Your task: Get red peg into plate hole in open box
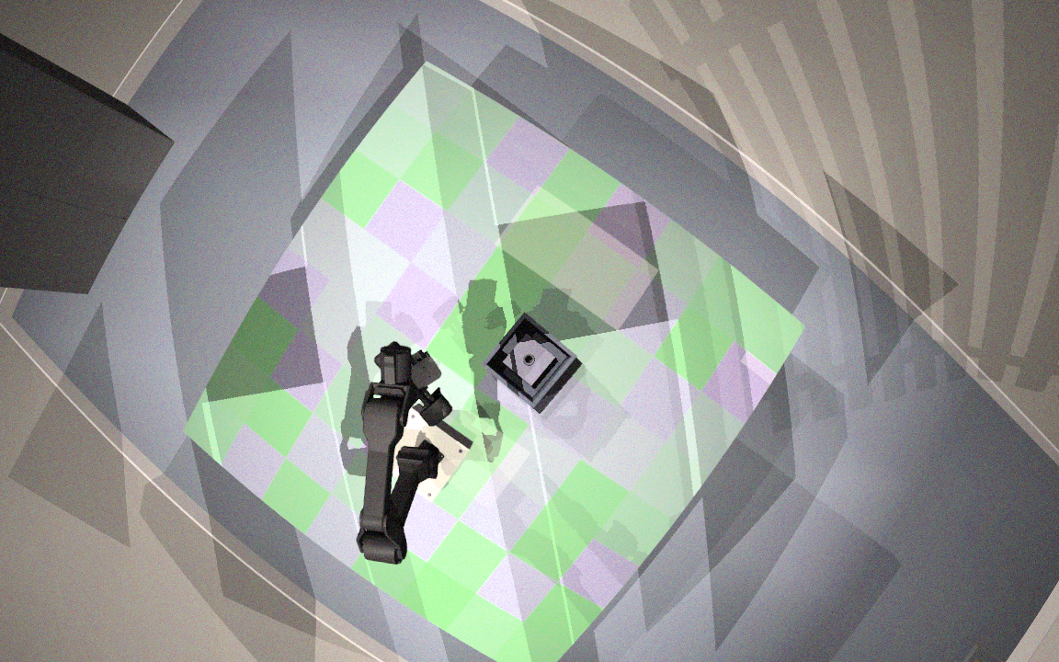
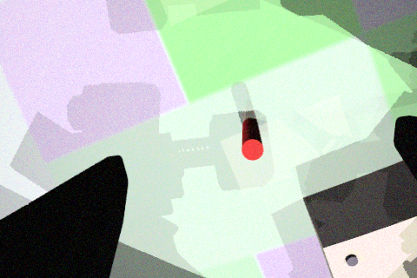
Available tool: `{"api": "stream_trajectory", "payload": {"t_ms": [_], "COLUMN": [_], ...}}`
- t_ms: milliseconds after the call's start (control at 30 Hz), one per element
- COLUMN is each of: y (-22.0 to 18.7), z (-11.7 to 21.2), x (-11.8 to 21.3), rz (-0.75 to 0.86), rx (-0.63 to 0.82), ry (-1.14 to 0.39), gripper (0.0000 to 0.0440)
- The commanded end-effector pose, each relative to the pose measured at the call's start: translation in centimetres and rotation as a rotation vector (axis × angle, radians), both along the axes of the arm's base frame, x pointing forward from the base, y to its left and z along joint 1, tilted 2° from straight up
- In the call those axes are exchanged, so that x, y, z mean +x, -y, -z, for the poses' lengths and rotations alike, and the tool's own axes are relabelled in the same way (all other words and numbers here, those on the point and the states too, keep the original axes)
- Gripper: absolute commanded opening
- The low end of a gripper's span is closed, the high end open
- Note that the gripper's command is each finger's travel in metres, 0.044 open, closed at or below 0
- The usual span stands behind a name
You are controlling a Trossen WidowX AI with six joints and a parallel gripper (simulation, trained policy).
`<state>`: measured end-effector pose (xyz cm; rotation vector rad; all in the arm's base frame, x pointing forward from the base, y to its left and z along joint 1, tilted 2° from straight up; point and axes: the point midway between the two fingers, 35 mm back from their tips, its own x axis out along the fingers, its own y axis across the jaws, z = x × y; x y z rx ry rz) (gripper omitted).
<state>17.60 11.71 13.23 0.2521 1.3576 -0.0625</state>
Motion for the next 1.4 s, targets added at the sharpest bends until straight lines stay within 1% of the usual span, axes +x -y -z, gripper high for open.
{"api": "stream_trajectory", "payload": {"t_ms": [0,200,467,667,900,1067,1133,1200,1367], "y": [0.3,0.4,0.3,0.0,-0.5,-0.8,-0.9,-1.0,-1.0], "z": [2.0,4.6,7.9,10.5,13.6,15.2,15.7,16.1,16.5], "x": [-1.0,-1.8,-2.0,-1.8,-1.5,-1.5,-1.6,-1.8,-2.2], "rz": [0.120,0.292,0.466,0.548,0.611,0.649,0.666,0.682,0.713], "rx": [-0.050,-0.106,-0.142,-0.130,-0.081,-0.046,-0.038,-0.033,-0.028], "ry": [-0.078,-0.152,-0.190,-0.188,-0.166,-0.155,-0.158,-0.169,-0.205], "gripper": [0.0440,0.0440,0.0440,0.0440,0.0440,0.0434,0.0410,0.0369,0.0242]}}
